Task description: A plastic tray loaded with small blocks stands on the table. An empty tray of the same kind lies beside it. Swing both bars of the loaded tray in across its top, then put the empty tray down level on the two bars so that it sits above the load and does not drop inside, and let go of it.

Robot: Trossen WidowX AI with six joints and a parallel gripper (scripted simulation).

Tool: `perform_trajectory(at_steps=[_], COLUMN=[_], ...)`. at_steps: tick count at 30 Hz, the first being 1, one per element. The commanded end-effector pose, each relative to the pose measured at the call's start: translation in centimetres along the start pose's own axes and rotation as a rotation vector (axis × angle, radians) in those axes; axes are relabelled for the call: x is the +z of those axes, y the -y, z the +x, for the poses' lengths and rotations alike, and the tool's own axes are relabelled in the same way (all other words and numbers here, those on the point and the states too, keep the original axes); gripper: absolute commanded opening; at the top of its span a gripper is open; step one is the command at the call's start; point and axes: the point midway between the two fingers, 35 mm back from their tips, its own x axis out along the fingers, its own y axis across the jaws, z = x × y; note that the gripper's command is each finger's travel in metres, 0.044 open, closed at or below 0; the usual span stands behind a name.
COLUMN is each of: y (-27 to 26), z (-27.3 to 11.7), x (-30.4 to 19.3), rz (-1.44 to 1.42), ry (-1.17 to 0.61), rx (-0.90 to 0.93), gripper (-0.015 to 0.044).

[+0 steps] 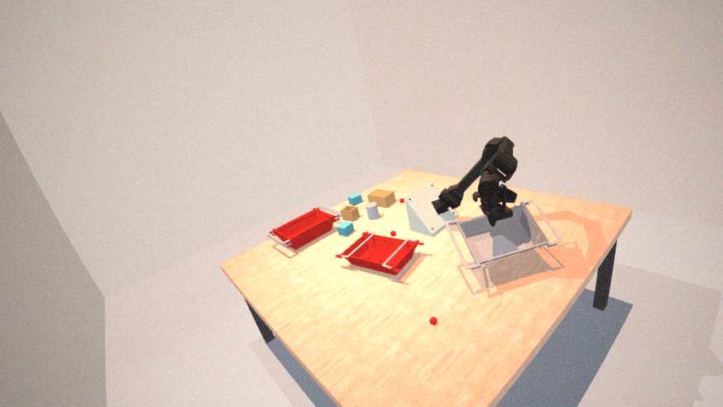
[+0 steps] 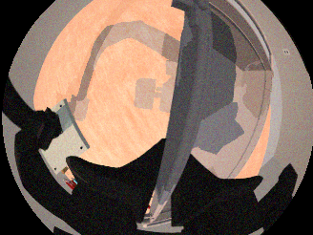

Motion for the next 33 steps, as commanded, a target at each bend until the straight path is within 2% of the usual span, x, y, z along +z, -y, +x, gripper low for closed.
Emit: perform_trajectory(at_steps=[1, 6, 33], y=[0.3, 0.4, 1.2], z=[-0.2, -0.2, -0.7], x=[0.1, -0.5, -12.5], rz=[-0.009, 0.0, 0.158], ry=[0.0, -0.006, -0.091], rx=[-0.012, -0.01, 0.033], gripper=[0.0, 0.0, 0.0])
